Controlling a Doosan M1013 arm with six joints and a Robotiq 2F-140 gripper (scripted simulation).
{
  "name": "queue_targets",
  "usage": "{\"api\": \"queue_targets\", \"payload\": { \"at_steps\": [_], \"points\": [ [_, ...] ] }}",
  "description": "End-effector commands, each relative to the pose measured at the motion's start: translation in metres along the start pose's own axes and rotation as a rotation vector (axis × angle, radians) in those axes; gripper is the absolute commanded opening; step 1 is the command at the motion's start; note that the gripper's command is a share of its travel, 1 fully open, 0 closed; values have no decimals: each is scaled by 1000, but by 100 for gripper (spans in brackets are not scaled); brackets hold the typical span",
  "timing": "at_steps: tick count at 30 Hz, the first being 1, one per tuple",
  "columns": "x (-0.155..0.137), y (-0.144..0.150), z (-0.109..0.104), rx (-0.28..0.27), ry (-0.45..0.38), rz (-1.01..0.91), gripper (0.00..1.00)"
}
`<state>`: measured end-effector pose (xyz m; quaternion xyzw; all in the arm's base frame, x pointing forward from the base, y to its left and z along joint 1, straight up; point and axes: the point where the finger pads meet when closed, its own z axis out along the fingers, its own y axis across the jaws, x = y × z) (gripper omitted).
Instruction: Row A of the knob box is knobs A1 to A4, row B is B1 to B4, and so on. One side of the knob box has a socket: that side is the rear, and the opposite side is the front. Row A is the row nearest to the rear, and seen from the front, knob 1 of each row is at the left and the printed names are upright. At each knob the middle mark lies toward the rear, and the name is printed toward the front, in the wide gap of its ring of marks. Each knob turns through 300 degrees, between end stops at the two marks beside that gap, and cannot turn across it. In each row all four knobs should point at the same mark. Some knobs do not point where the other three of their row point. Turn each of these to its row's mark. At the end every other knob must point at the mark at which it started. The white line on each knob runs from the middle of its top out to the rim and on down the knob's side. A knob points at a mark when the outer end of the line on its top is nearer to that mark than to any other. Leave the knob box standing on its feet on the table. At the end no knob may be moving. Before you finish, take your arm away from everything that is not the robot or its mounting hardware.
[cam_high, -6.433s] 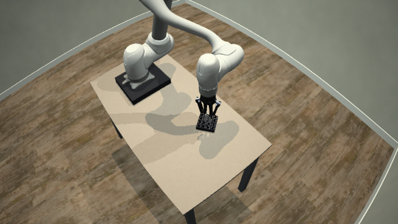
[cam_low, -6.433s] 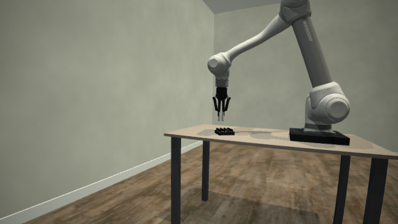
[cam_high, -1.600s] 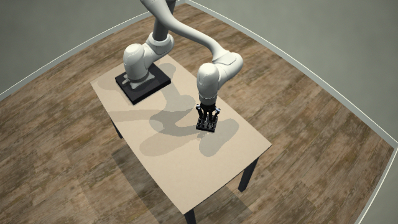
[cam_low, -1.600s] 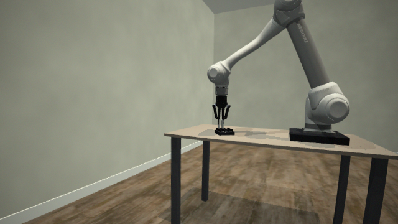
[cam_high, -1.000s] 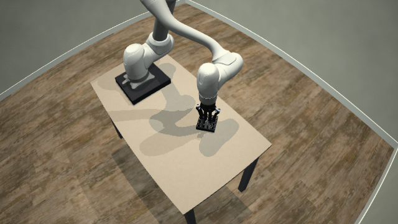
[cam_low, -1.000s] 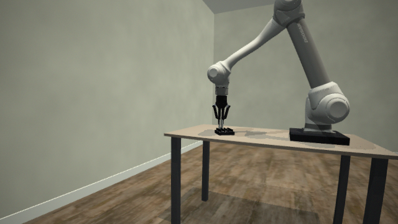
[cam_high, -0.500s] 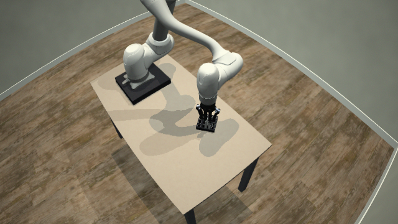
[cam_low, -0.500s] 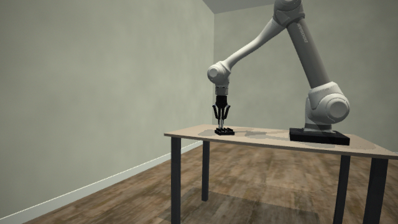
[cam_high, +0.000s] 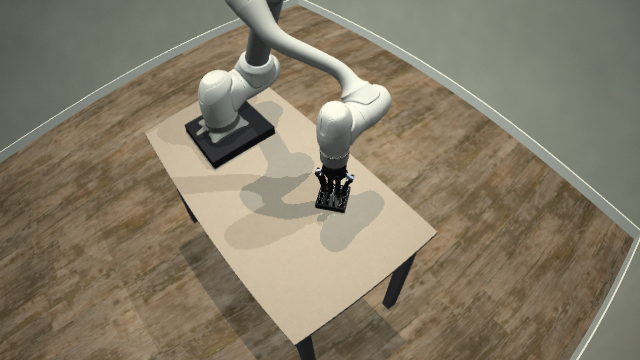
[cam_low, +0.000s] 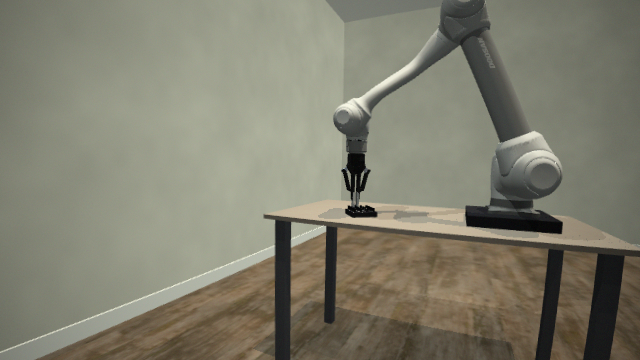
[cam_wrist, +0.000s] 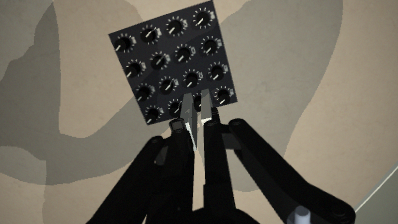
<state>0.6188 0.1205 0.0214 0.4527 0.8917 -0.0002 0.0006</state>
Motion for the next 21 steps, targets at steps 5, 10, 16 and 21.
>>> {"api": "queue_targets", "payload": {
  "at_steps": [5,10,16,21],
  "points": [
    [0,0,0,0,0,-9,5],
    [0,0,0,0,0,-24,5],
    [0,0,0,0,0,-65,5],
    [0,0,0,0,0,-119,5]
  ]
}}
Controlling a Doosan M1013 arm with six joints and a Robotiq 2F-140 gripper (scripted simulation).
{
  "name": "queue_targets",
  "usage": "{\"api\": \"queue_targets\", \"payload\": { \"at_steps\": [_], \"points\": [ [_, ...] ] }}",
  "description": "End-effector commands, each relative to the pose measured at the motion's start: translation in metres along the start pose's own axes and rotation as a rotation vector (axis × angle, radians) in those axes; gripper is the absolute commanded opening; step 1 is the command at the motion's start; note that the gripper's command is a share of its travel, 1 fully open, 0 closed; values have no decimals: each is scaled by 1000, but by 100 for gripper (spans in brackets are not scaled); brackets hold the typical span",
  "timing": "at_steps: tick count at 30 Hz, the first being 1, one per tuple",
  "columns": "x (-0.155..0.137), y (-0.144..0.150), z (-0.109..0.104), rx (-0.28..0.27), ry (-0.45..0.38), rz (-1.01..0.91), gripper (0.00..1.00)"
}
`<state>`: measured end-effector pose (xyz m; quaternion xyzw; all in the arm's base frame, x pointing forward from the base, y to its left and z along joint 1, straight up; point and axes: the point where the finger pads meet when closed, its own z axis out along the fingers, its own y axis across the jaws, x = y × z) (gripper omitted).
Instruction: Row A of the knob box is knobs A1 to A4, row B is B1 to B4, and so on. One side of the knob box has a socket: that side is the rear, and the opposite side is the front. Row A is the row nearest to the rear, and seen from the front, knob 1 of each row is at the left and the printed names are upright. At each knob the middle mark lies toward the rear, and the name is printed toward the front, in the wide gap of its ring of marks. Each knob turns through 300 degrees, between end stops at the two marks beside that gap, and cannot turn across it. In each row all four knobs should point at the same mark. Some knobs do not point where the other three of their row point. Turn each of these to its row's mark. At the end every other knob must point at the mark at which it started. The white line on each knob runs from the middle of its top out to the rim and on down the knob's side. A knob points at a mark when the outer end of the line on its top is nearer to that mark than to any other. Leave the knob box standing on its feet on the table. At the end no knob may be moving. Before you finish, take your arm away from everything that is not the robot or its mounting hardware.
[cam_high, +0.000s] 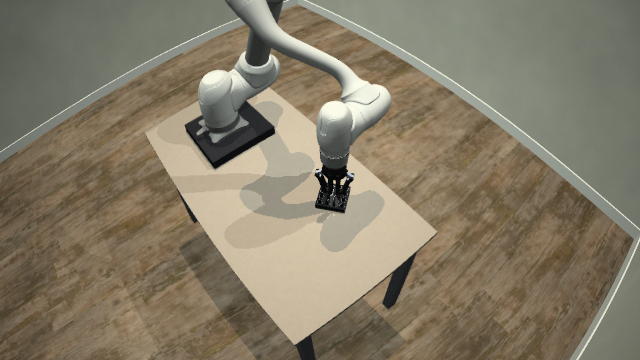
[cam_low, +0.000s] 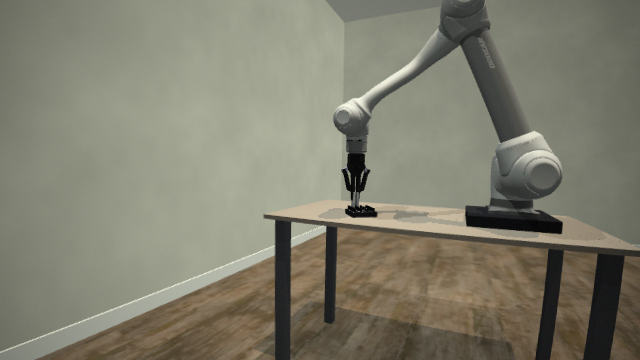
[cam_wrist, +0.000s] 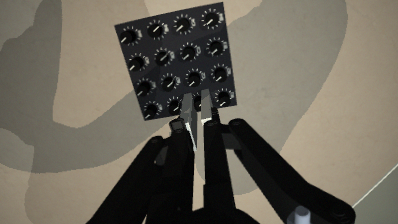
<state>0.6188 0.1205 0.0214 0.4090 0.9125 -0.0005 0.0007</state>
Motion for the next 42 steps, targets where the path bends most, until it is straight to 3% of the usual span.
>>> {"api": "queue_targets", "payload": {
  "at_steps": [1,19,42],
  "points": [
    [0,0,0,0,1,-22,5],
    [0,0,0,-1,0,-286,5],
    [0,0,0,-1,0,-825,5]
  ]
}}
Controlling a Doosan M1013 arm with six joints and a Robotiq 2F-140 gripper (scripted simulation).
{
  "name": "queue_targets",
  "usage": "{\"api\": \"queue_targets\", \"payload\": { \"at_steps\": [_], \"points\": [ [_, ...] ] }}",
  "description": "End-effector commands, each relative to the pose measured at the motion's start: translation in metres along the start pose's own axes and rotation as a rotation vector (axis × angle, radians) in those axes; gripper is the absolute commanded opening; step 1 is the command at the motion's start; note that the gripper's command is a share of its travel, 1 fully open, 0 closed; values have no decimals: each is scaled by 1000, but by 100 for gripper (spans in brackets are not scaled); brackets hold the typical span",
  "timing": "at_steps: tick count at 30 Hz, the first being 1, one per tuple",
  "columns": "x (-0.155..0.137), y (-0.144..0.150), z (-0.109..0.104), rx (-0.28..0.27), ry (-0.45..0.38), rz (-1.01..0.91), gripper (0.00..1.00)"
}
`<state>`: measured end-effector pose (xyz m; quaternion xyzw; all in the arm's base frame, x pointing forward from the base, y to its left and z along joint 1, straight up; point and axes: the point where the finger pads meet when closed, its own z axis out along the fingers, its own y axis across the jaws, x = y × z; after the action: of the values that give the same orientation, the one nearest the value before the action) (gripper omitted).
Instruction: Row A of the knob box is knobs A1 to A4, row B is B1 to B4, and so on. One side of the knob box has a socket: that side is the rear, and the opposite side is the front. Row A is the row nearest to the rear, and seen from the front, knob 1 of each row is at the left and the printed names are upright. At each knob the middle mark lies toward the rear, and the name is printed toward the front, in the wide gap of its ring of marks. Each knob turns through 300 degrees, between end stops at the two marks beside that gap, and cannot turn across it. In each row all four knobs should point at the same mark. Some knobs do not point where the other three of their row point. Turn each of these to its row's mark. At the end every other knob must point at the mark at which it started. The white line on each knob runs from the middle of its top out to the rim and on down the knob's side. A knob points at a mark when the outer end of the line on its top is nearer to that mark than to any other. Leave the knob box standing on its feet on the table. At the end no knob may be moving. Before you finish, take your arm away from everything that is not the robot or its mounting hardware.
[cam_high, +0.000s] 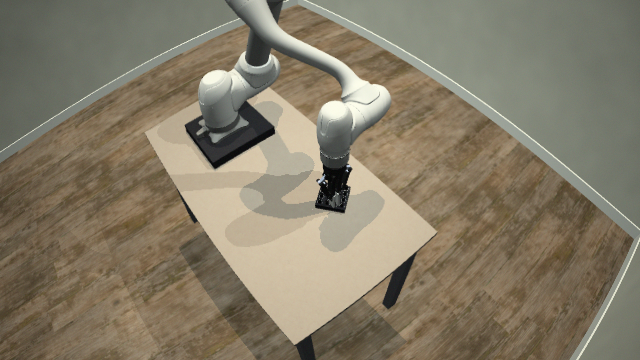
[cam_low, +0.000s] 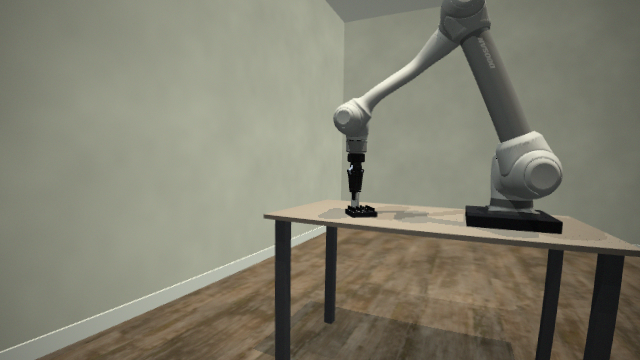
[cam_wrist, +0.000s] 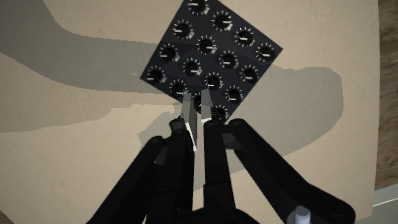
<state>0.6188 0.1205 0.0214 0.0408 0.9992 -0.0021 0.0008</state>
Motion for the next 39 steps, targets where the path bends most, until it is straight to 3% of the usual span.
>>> {"api": "queue_targets", "payload": {
  "at_steps": [1,24,39],
  "points": [
    [0,0,0,-3,1,-91,5],
    [0,0,0,-4,0,-574,5],
    [0,0,0,-4,0,-742,5]
  ]
}}
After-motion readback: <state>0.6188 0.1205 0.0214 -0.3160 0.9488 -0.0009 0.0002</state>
